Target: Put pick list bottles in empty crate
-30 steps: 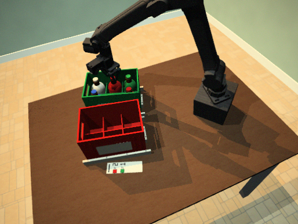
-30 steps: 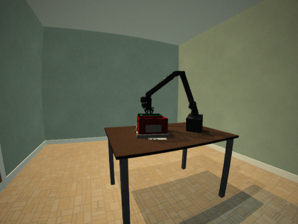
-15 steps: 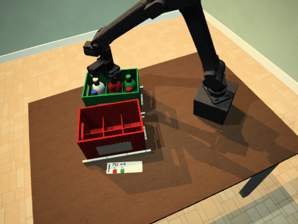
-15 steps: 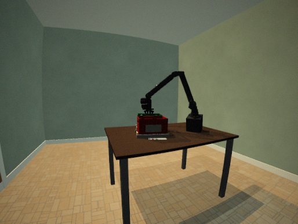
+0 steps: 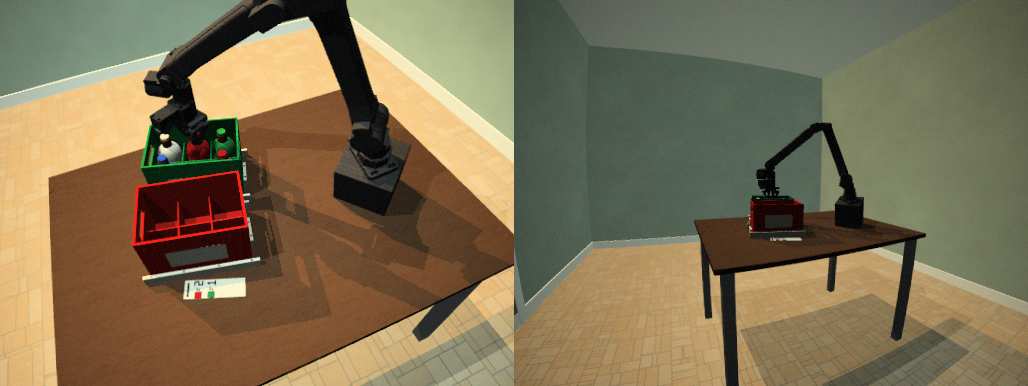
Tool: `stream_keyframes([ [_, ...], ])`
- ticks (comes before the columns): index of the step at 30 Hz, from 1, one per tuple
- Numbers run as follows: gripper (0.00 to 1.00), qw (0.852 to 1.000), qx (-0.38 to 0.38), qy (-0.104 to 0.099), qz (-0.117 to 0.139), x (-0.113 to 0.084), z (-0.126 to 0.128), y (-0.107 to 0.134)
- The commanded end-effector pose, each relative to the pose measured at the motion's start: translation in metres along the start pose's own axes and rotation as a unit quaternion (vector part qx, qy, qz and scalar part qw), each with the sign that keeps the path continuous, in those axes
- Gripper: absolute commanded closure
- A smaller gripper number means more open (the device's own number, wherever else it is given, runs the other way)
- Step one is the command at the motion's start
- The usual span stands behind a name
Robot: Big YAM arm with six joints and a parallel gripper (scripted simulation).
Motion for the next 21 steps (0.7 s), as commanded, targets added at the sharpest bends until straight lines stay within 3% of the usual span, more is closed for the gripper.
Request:
stream_keyframes([
  [1, 0.39, 1.000, 0.003, 0.011, -0.008, -0.0068, 0.0002, -0.0016],
  [12, 0.39, 1.000, -0.002, 0.012, -0.009, -0.0096, -0.0052, -0.0053],
  [13, 1.00, 1.000, -0.002, 0.012, -0.009, -0.0096, -0.0051, -0.0053],
  [21, 1.00, 1.000, 0.004, 0.006, -0.004, -0.0100, 0.0023, 0.0019],
])
Point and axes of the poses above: the point where the finger pads meet when closed, its own x axis out along the fingers, its own z axis across the jaws, y = z × x, the point moved 10 cm from there along -x, back along the fingers, and after that the axes turned 14 degrees about x, right-handed, at the moved point
